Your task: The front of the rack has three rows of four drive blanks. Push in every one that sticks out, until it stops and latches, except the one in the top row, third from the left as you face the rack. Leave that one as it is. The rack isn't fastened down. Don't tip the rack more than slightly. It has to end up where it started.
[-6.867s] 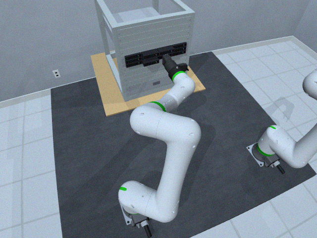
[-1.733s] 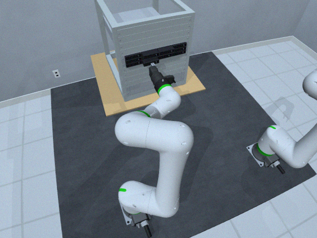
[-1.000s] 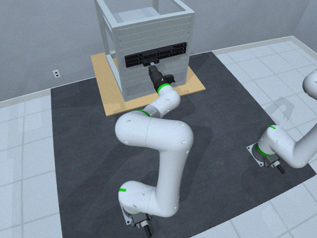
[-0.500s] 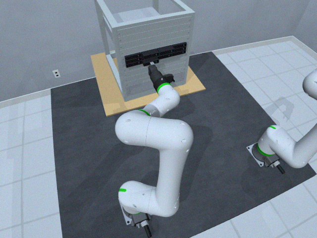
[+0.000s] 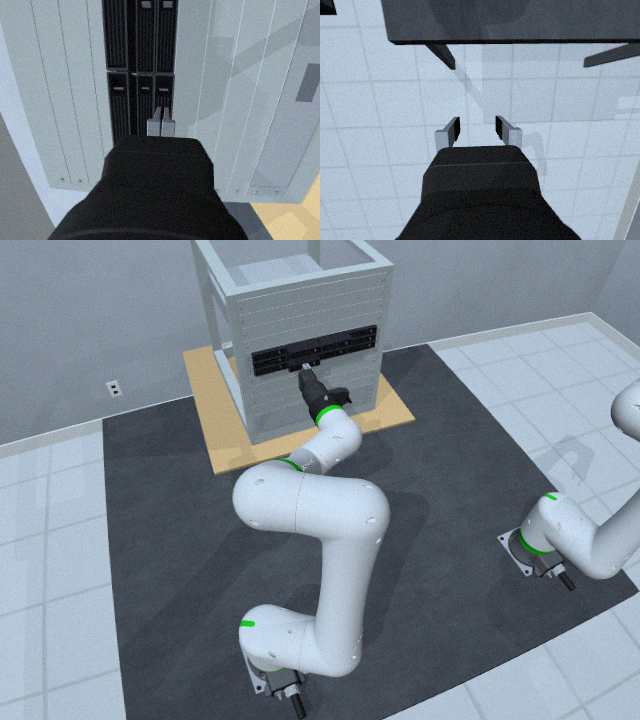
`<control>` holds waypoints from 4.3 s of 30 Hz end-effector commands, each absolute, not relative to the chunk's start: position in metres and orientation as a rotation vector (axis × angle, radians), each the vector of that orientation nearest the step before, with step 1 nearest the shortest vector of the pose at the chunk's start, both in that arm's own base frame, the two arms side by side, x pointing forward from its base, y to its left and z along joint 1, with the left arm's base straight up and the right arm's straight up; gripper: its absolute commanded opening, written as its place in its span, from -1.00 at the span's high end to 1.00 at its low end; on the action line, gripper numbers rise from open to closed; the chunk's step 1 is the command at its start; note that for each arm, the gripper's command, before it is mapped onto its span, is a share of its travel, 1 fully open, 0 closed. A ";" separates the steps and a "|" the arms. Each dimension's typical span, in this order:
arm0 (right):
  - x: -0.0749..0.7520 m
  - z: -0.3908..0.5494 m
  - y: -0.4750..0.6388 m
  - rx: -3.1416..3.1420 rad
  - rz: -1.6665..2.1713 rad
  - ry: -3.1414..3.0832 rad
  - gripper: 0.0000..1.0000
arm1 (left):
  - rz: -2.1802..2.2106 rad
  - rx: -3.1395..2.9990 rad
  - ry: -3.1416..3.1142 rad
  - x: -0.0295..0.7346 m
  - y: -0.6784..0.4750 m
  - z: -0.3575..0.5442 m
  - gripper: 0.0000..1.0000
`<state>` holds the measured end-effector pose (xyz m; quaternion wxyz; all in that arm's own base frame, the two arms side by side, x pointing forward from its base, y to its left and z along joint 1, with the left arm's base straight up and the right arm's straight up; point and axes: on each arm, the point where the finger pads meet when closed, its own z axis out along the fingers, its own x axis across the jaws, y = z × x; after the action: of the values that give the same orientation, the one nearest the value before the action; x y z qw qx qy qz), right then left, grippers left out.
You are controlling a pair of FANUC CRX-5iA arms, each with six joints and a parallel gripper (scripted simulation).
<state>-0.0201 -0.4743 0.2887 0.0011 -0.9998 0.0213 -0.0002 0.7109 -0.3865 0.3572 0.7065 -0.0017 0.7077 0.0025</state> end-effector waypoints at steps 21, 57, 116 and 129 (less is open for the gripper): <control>-0.020 0.290 -0.475 -3.141 0.000 0.067 -1.00 | 0.005 -0.005 1.571 0.721 -0.386 0.359 1.00; -0.020 0.290 -0.475 -3.141 0.000 0.067 -1.00 | 0.005 -0.005 1.571 0.728 -0.386 0.359 1.00; -0.020 0.290 -0.475 -3.141 0.000 0.067 -1.00 | 0.005 -0.005 1.571 0.735 -0.386 0.359 1.00; -0.020 0.290 -0.475 -3.141 0.000 0.067 -1.00 | 0.005 -0.005 1.571 0.735 -0.386 0.359 1.00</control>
<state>-0.0201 -0.4743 0.2887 0.0011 -0.9998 0.0213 -0.0002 0.7347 -0.3864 0.3571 0.7064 -0.0017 0.7078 0.0025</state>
